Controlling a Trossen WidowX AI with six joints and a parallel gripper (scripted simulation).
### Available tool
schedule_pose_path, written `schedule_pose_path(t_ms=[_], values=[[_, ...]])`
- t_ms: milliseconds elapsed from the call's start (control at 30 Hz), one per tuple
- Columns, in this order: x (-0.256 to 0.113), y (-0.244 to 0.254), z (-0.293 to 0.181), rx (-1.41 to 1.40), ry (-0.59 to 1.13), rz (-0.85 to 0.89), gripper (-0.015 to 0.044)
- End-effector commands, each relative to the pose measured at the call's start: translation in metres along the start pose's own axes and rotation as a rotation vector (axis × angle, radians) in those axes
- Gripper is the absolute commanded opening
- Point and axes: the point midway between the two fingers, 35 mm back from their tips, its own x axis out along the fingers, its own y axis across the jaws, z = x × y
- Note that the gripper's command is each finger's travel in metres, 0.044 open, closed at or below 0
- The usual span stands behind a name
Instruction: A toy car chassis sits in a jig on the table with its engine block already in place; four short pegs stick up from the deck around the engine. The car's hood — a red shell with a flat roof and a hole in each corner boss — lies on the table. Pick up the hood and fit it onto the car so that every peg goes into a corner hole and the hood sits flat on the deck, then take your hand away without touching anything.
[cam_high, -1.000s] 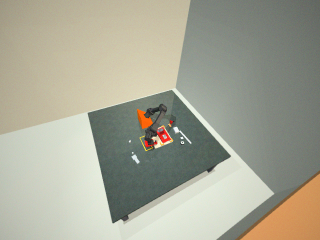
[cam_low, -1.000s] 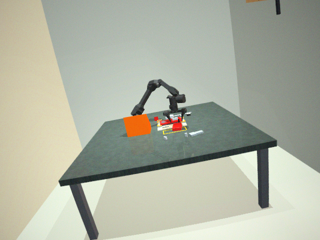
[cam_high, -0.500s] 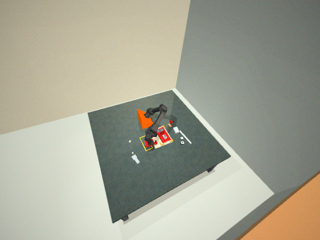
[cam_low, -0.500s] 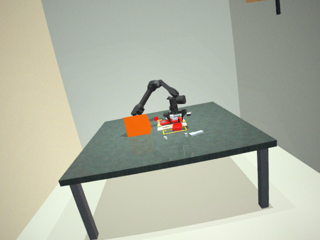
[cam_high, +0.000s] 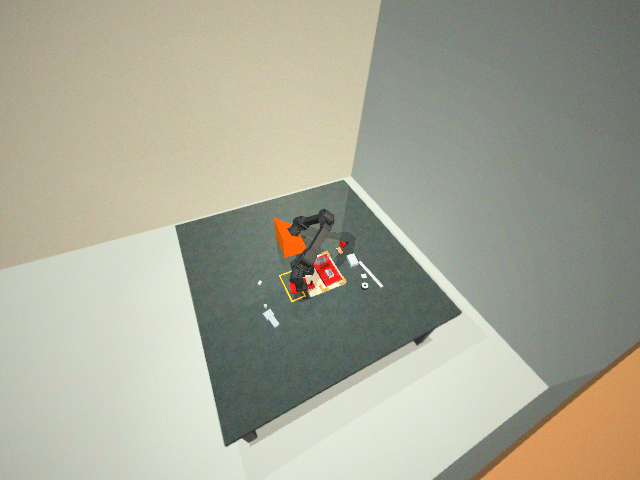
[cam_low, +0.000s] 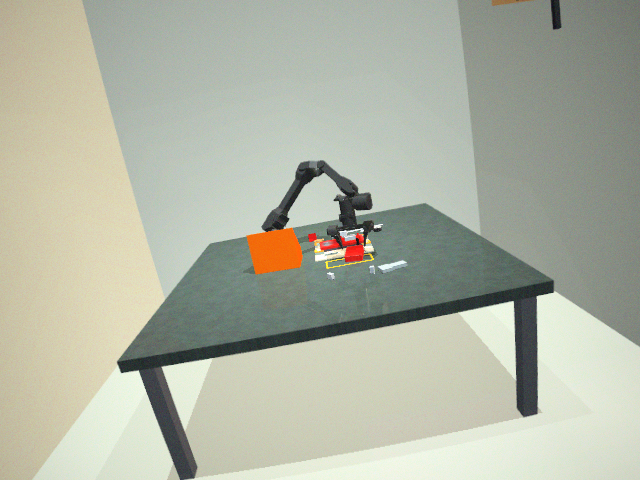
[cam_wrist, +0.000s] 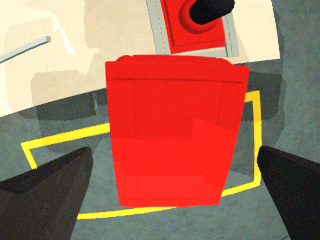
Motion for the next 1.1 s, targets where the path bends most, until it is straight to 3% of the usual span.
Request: schedule_pose_path(t_ms=[0,1067], values=[[0.003,0.000,0.001,0.004,-0.004,0.001,0.0440],[0.019,0.001,0.001,0.003,-0.004,0.001,0.0440]])
